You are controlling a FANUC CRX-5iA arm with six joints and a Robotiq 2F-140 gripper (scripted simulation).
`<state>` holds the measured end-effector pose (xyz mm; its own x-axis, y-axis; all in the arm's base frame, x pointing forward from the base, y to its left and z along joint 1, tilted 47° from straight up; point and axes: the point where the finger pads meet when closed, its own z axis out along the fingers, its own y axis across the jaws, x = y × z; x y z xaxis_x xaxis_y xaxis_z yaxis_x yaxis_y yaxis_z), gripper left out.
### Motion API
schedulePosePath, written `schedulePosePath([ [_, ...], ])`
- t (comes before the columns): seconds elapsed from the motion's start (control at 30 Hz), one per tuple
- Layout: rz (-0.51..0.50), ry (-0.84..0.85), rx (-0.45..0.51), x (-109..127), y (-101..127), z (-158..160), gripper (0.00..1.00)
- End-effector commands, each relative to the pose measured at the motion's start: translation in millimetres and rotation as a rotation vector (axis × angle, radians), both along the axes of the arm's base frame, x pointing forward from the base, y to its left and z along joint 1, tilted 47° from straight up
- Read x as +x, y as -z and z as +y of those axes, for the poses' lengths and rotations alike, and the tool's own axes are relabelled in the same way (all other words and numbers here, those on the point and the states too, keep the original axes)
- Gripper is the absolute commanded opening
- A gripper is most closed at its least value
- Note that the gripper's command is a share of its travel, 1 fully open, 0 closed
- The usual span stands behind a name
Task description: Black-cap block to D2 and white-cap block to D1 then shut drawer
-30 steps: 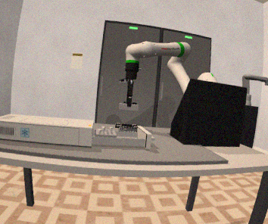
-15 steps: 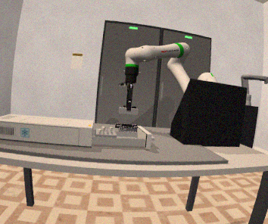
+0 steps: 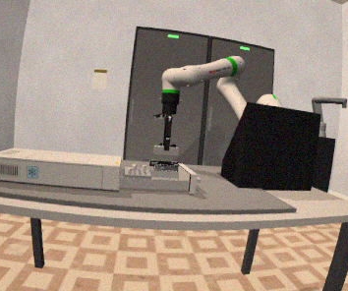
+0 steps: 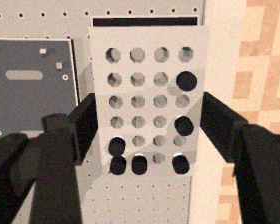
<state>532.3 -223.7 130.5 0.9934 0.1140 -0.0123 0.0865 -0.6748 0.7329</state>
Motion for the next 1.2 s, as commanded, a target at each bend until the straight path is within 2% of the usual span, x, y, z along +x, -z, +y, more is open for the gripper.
schedulePosePath([
  [0.0, -0.001, -0.002, 0.0, 1.0, 1.6, -1.9, 0.1],
  [1.17, -0.001, -0.002, 0.0, 2.5, 14.7, -15.9, 0.1],
])
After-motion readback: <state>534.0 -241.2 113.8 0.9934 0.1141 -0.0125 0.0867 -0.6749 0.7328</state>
